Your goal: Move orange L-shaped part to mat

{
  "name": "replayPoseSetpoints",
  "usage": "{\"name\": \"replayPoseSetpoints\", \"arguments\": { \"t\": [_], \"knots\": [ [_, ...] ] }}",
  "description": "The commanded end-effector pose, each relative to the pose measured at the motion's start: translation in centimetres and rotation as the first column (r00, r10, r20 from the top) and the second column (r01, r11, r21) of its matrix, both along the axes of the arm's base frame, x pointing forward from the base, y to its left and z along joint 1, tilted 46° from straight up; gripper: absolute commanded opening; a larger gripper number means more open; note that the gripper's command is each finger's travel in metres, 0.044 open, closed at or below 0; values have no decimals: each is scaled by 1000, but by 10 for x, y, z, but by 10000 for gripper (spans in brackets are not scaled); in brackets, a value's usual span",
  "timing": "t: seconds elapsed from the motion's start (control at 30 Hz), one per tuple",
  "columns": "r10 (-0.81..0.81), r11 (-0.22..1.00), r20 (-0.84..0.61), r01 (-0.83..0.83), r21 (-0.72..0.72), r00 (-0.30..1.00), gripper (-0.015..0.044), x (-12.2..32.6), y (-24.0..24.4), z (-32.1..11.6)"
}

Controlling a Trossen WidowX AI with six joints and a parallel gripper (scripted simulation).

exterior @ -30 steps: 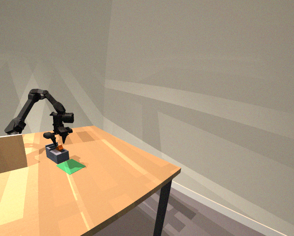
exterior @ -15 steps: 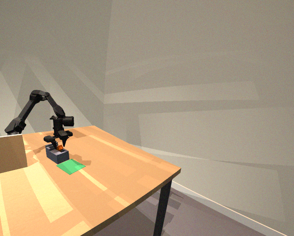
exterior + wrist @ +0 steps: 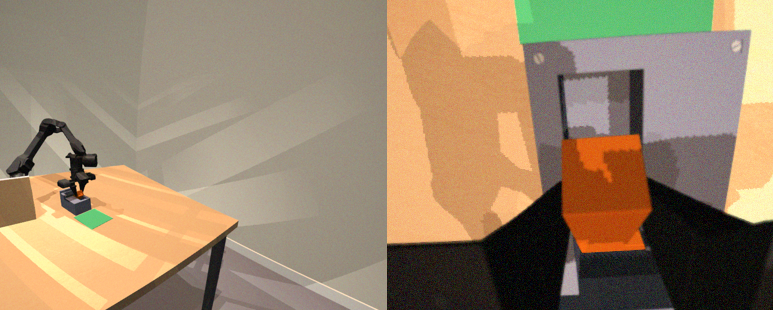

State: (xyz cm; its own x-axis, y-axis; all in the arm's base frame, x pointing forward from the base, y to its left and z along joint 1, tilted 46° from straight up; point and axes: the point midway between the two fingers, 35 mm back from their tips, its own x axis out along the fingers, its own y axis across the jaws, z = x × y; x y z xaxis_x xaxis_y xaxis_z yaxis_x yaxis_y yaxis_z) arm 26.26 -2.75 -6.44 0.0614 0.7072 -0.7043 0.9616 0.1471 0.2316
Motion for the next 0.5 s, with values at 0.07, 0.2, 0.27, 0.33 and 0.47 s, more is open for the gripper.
{"name": "replayPoseSetpoints", "arguments": {
  "t": [0.07, 0.2, 0.27, 0.33, 0.47],
  "knots": [
    [0, 1000, 2, 0, -1, 1000, 102, 0, -1, 0],
    [0, 1000, 2, 0, -1, 1000, 0, 0, -1, 0],
    [0, 1000, 2, 0, -1, 1000, 0, 0, -1, 0],
    [0, 1000, 2, 0, -1, 1000, 0, 0, -1, 1],
    [-1, 1000, 0, 1, 0, 1000, 0, 0, -3, 3]
  ]
}}
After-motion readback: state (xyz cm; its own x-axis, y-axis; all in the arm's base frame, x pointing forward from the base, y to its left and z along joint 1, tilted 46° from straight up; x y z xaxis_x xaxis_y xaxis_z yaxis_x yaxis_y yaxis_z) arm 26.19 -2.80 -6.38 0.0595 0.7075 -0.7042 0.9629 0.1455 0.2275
